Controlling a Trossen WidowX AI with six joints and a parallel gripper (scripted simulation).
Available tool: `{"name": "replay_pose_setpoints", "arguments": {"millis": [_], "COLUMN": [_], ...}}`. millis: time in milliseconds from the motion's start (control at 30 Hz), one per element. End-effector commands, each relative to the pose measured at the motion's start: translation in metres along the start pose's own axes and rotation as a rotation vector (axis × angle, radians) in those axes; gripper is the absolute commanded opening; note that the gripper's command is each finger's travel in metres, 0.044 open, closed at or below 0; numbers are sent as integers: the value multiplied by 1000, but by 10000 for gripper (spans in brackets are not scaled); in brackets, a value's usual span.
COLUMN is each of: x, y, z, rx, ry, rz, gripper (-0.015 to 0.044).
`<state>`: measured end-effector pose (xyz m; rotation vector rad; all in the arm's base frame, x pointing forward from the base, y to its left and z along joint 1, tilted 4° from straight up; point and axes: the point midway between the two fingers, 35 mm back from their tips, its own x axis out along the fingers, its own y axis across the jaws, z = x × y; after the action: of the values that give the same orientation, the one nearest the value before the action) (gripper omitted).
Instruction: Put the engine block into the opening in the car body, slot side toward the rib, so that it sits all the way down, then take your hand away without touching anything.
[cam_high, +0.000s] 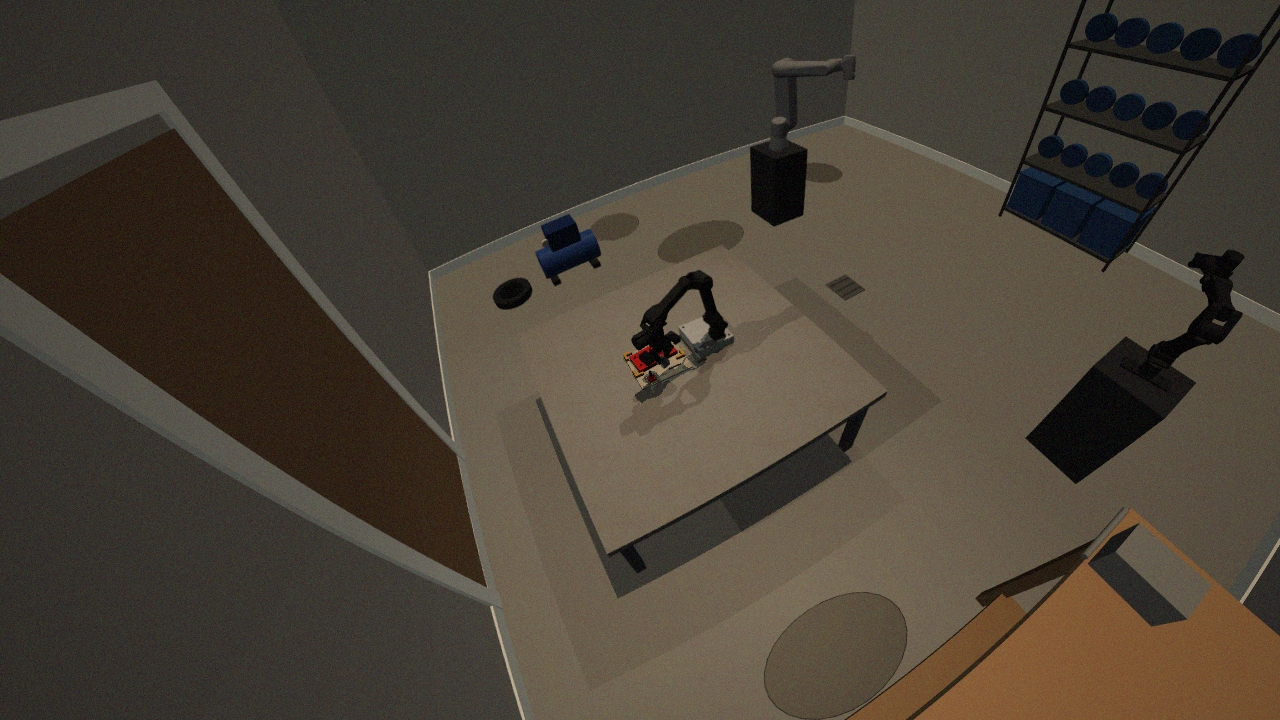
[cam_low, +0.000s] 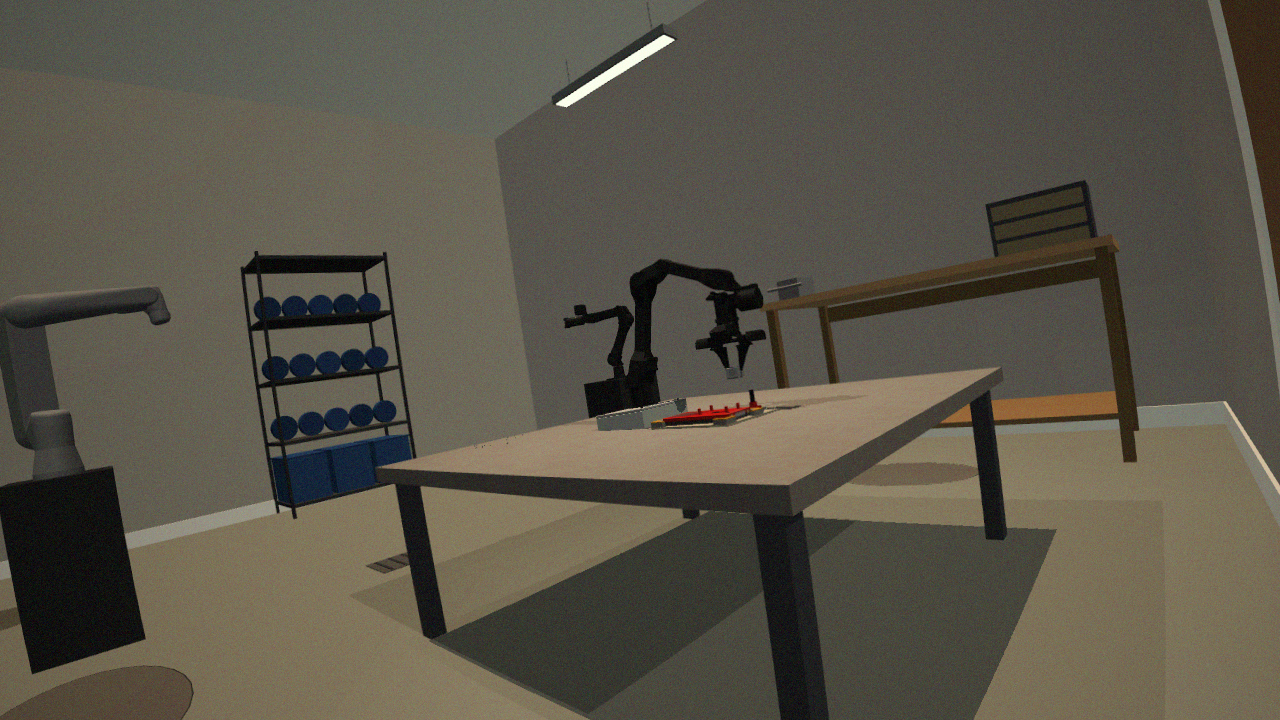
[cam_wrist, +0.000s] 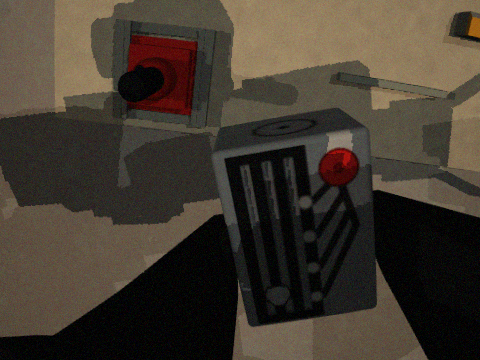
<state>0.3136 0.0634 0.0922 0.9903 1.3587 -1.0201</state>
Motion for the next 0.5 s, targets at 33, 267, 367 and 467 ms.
{"name": "replay_pose_setpoints", "arguments": {"millis": [33, 267, 367, 467], "x": [4, 10, 13, 16], "y": [4, 7, 7, 8], "z": [15, 34, 42, 51], "rx": [-140, -331, -412, -494], "ry": [-5, -7, -8, -8], "rz": [7, 7, 6, 6], "gripper": [0, 0, 0, 0]}}
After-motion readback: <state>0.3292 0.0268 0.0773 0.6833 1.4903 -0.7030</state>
